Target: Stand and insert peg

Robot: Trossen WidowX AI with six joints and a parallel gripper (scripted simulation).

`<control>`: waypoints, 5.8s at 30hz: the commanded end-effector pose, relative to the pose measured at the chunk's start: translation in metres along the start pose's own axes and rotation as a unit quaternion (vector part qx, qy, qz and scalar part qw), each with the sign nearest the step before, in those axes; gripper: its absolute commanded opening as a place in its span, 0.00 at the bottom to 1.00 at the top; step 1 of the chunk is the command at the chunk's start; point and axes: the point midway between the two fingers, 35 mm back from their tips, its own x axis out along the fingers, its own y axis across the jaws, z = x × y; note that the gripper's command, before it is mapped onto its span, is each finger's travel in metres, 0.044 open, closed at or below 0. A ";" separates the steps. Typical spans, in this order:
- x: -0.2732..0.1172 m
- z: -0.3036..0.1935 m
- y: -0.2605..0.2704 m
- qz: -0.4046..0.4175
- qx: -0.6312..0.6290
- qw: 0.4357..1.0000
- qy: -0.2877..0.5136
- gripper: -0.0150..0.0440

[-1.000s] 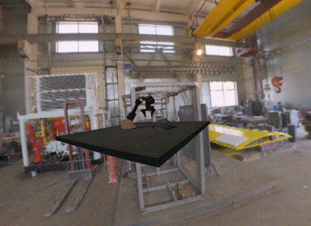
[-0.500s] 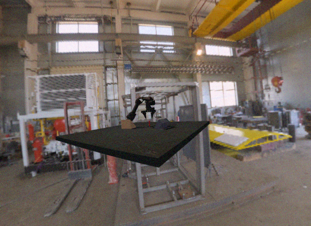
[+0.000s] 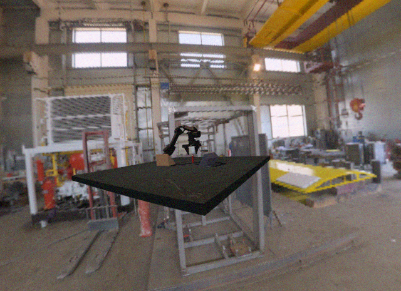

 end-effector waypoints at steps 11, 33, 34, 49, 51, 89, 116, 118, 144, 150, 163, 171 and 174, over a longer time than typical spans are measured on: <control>0.023 -0.001 0.000 0.002 0.002 1.000 0.002 1.00; 0.043 -0.002 0.001 0.002 0.000 1.000 0.001 0.73; 0.043 -0.002 0.001 0.002 0.000 1.000 0.001 0.69; 0.042 -0.002 0.001 0.002 0.000 1.000 0.001 0.25; 0.039 -0.001 0.001 0.002 0.000 1.000 0.001 0.25; -0.029 0.018 -0.007 -0.001 0.016 0.999 -0.038 0.25; -0.022 0.045 -0.021 0.006 0.047 0.992 -0.120 0.25; -0.021 0.047 -0.022 0.007 0.049 0.991 -0.127 0.25; -0.020 0.071 -0.031 0.027 0.079 0.975 -0.206 0.25; -0.021 0.076 -0.033 0.034 0.086 0.970 -0.223 0.25; -0.023 0.086 -0.036 0.050 0.100 0.959 -0.261 0.25; -0.024 0.092 -0.037 0.062 0.108 0.951 -0.284 0.25; -0.025 0.094 -0.038 0.067 0.111 0.947 -0.292 0.25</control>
